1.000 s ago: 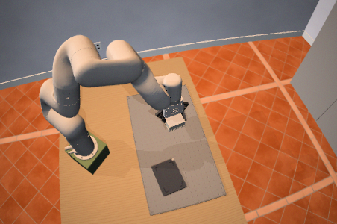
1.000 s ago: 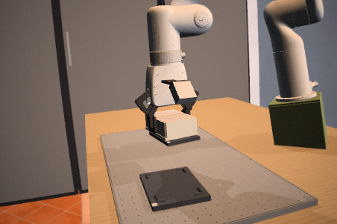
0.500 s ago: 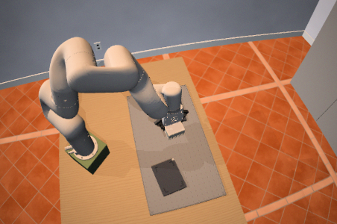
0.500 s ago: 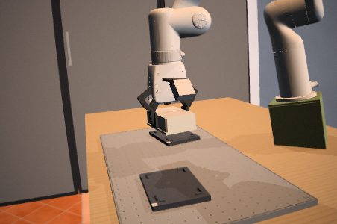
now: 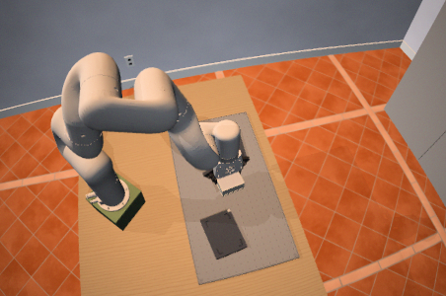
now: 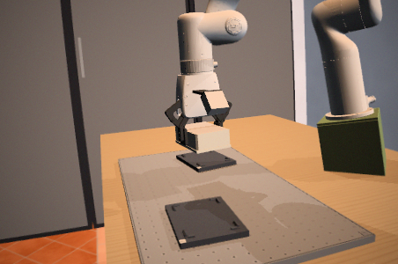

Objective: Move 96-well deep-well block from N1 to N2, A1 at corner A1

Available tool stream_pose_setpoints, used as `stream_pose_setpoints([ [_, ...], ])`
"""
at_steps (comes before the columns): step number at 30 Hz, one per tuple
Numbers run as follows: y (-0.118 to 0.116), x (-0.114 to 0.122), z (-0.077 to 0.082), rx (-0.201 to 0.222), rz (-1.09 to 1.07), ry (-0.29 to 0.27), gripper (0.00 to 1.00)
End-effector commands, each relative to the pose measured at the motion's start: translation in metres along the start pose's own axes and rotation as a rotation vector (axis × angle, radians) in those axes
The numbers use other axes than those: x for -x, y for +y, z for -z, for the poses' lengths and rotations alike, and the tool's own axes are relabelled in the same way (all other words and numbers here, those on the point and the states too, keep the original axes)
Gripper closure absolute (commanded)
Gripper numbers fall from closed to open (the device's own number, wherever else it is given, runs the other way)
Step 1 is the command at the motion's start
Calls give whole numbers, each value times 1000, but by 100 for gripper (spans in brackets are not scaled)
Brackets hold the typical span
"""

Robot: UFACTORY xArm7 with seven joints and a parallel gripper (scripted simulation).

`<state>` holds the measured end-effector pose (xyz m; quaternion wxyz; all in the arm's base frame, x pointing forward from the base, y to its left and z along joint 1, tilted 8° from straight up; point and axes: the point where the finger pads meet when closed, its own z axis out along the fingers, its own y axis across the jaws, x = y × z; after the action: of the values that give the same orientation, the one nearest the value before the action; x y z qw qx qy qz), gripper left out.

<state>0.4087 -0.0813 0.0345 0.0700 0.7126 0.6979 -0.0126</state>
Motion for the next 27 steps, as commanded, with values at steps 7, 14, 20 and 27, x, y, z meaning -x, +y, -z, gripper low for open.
stream_pose_setpoints([
  [7,-13,28,1,4,1,0,100],
  [14,-22,46,1,4,1,0,100],
  [20,-29,61,1,4,1,0,100],
  [27,-39,82,1,4,1,0,100],
])
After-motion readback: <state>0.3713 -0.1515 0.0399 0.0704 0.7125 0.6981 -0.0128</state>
